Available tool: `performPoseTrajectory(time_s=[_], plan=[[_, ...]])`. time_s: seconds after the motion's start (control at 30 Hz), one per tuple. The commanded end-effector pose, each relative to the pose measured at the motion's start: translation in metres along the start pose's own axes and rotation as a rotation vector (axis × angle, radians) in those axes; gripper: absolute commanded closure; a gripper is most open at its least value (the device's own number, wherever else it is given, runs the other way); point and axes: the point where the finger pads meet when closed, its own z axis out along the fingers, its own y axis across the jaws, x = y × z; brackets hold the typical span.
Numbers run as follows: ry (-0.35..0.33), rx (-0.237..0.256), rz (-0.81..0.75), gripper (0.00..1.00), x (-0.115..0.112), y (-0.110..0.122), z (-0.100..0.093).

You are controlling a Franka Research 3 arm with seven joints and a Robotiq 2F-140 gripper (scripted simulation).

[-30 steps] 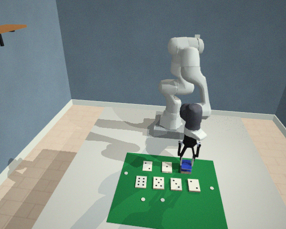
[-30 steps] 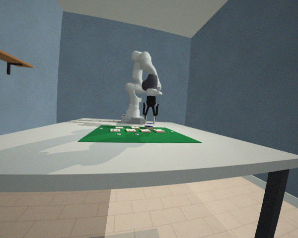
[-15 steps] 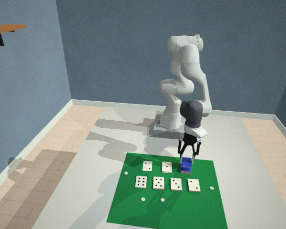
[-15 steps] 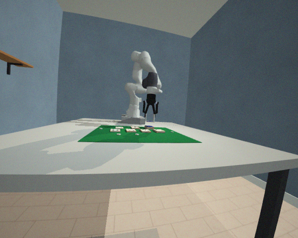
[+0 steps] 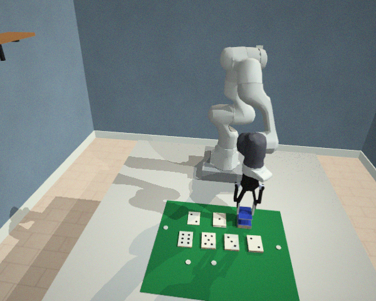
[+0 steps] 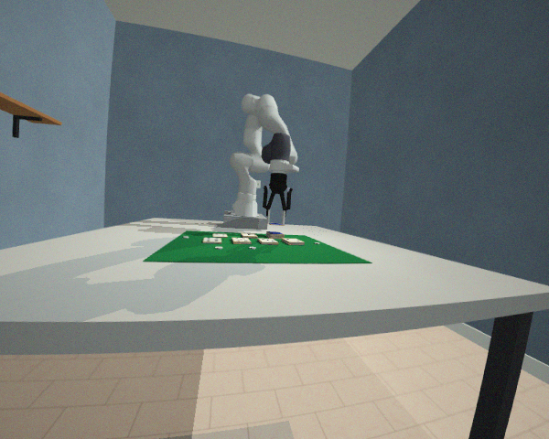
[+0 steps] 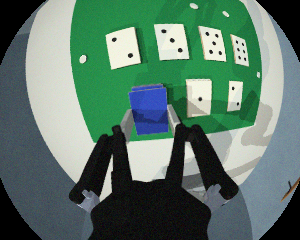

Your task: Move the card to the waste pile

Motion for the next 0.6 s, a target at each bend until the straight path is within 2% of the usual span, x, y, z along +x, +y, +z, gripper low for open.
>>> performPoseTrajectory(time_s=[0.0,0.37,0.57], plan=[[-0.002,0.001,-0.002,0.57,-0.001,-0.001,0.0],[-0.002,0.001,-0.003,0.57,-0.001,0.0,0.0],[-0.002,0.001,-0.005,0.57,-0.001,0.012,0.0]])
